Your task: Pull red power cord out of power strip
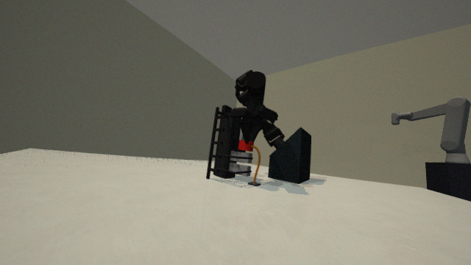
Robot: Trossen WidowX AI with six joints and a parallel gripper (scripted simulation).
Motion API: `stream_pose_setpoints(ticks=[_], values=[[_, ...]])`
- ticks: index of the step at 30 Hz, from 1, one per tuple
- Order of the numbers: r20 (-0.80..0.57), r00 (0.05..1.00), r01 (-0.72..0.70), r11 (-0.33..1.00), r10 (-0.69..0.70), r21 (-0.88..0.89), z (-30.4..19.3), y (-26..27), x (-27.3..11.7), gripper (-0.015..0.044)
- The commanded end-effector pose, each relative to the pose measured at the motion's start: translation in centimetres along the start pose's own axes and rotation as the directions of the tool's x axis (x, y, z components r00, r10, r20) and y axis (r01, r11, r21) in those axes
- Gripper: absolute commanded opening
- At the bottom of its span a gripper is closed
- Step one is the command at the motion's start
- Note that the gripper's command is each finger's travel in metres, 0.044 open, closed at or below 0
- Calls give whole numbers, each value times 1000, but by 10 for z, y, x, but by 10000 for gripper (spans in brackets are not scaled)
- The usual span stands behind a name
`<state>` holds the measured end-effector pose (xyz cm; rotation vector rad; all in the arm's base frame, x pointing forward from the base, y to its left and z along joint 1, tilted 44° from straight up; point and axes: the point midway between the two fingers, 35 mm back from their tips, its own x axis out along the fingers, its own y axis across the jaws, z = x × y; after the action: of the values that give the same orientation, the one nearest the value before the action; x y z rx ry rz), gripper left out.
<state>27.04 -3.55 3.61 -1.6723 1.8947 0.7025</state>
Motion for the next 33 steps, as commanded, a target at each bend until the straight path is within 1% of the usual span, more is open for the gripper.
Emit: stream_pose_setpoints(ticks=[1,9,10,15,33], values=[[77,997,8,1000,-7,-15,32,-1,-9,0],[77,997,7,1000,-6,-16,45,0,-12,0],[75,997,2,1000,-1,-16,37,1,-9,26],[75,997,2,1000,-1,-16,37,1,-9,157],[71,997,5,1000,-3,-17,36,1,-17,160]])
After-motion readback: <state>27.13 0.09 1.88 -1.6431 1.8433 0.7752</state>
